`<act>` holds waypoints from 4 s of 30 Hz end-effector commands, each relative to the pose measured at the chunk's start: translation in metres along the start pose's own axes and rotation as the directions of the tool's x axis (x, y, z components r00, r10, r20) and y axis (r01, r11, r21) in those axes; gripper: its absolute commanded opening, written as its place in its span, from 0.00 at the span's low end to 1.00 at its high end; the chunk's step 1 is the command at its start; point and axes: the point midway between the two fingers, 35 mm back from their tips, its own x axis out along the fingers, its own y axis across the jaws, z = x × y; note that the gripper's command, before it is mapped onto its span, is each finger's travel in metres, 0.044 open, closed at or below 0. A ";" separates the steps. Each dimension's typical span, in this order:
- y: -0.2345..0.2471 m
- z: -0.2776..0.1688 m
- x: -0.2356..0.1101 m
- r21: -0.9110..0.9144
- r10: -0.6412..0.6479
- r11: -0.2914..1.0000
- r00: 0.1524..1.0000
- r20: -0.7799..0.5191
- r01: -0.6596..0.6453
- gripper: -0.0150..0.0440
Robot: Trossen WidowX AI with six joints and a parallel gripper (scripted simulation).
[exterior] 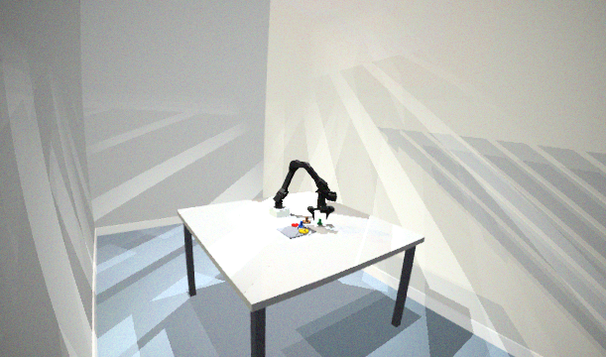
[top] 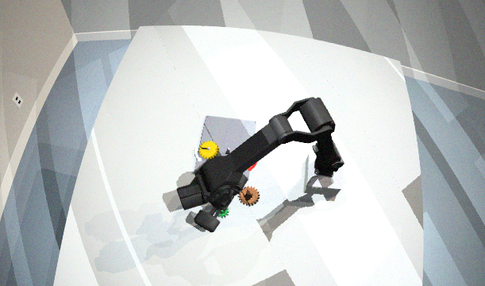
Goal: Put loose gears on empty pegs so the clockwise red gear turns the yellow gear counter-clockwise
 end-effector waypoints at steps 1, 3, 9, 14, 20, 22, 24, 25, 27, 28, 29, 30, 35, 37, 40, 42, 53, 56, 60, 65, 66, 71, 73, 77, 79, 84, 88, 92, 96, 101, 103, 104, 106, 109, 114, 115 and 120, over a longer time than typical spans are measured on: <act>0.000 -0.001 0.002 0.003 0.001 1.000 1.000 -0.002 -0.001 0.96; 0.000 -0.001 0.002 0.003 0.001 1.000 1.000 -0.002 -0.001 0.87; 0.000 -0.001 0.002 0.003 0.001 1.000 1.000 -0.002 -0.001 0.60; 0.000 -0.001 0.002 0.003 0.001 1.000 1.000 -0.002 -0.001 0.38; 0.000 -0.001 0.002 0.003 0.001 1.000 1.000 -0.002 -0.001 0.28; 0.000 -0.001 0.002 0.003 0.001 1.000 1.000 -0.002 -0.001 0.25; 0.000 -0.001 0.002 0.001 0.002 1.000 1.000 -0.002 -0.002 0.25; 0.001 -0.001 0.001 -0.005 0.004 1.000 1.000 0.000 -0.004 0.25; 0.002 -0.002 -0.002 -0.029 0.013 0.999 1.000 0.006 -0.013 0.25; 0.003 -0.002 -0.003 -0.042 0.018 0.999 1.000 0.009 -0.017 0.25; 0.004 -0.003 -0.005 -0.053 0.022 0.998 1.000 0.012 -0.021 0.25; 0.005 -0.003 -0.008 -0.056 0.023 0.998 1.000 0.012 -0.022 0.25; 0.007 -0.001 -0.019 -0.052 0.022 0.998 1.000 0.011 -0.021 0.25; 0.007 0.000 -0.024 -0.050 0.021 0.999 1.000 0.011 -0.021 0.25; 0.008 0.001 -0.030 -0.047 0.020 0.999 1.000 0.010 -0.020 0.25; 0.009 0.002 -0.035 -0.044 0.019 0.999 1.000 0.010 -0.019 0.25; 0.010 0.004 -0.060 -0.033 0.015 0.999 1.000 0.007 -0.015 0.25; 0.010 0.005 -0.067 -0.030 0.014 0.999 1.000 0.007 -0.014 0.25; 0.010 0.005 -0.077 -0.026 0.013 1.000 1.000 0.006 -0.012 0.25; 0.010 0.005 -0.089 -0.020 0.011 1.000 1.000 0.004 -0.011 0.25; 0.010 0.005 -0.091 -0.019 0.010 1.000 1.000 0.004 -0.010 0.25; 0.009 0.005 -0.103 -0.014 0.008 1.000 1.000 0.003 -0.008 0.25; 0.008 0.005 -0.108 -0.012 0.007 1.000 1.000 0.002 -0.007 0.25; 0.007 0.004 -0.118 -0.008 0.006 1.000 1.000 0.001 -0.006 0.25; 0.006 0.004 -0.122 -0.006 0.005 1.000 1.000 0.001 -0.005 0.25; 0.004 0.003 -0.134 0.000 0.003 1.000 1.000 -0.001 -0.003 0.25; 0.003 0.002 -0.142 0.003 0.002 1.000 1.000 -0.002 -0.002 0.25; 0.000 0.005 -0.141 0.003 0.001 1.000 1.000 -0.001 -0.001 0.25; -0.006 0.013 -0.136 0.003 0.001 1.000 1.000 -0.001 -0.001 0.25; -0.015 0.022 -0.129 0.003 0.000 1.000 1.000 0.000 0.000 0.25; -0.019 0.026 -0.127 0.003 -0.001 1.000 1.000 0.001 0.001 0.25; -0.021 0.028 -0.126 0.003 -0.001 1.000 1.000 0.001 0.001 0.25; -0.024 0.031 -0.123 0.003 -0.001 1.000 1.000 0.001 0.001 0.25; -0.030 0.036 -0.120 0.004 -0.001 1.000 1.000 0.002 0.001 0.25; -0.040 0.044 -0.113 0.006 -0.002 1.000 1.000 0.002 0.002 0.25; -0.042 0.046 -0.112 0.006 -0.002 1.000 1.000 0.002 0.002 0.25; -0.052 0.053 -0.106 0.006 -0.003 1.000 1.000 0.003 0.003 0.25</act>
